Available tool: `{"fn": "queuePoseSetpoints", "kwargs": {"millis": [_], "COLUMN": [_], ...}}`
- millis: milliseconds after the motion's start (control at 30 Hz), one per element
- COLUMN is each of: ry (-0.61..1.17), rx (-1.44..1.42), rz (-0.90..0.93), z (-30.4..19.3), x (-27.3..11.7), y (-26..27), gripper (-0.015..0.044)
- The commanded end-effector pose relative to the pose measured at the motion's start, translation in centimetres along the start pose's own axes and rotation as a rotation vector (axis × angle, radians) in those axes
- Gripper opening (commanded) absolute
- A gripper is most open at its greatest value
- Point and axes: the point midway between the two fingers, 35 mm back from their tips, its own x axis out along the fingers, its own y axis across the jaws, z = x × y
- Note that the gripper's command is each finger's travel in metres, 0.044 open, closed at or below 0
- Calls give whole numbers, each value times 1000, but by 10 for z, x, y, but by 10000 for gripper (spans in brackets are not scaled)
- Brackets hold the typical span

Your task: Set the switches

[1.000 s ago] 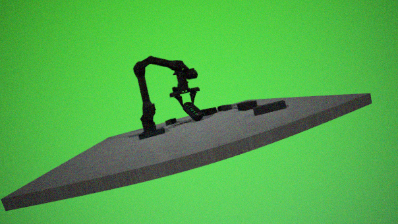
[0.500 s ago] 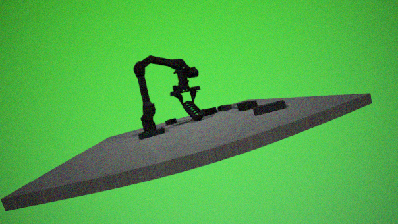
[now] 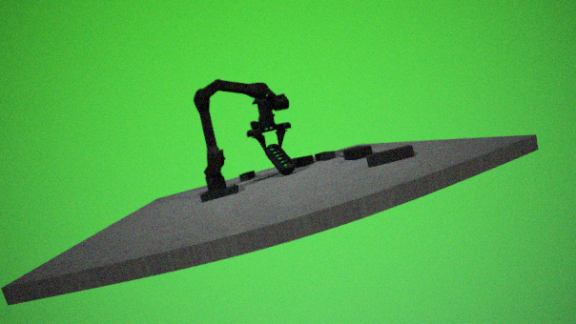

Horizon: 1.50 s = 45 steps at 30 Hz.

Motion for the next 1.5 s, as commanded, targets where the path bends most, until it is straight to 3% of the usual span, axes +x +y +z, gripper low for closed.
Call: {"fn": "queuePoseSetpoints", "kwargs": {"millis": [0, 1467], "ry": [-3, -90], "rx": [3, 2], "rz": [-10, -9], "z": [-5, -40], "x": [-4, -19], "y": [-2, -2], "gripper": [336, 336]}}
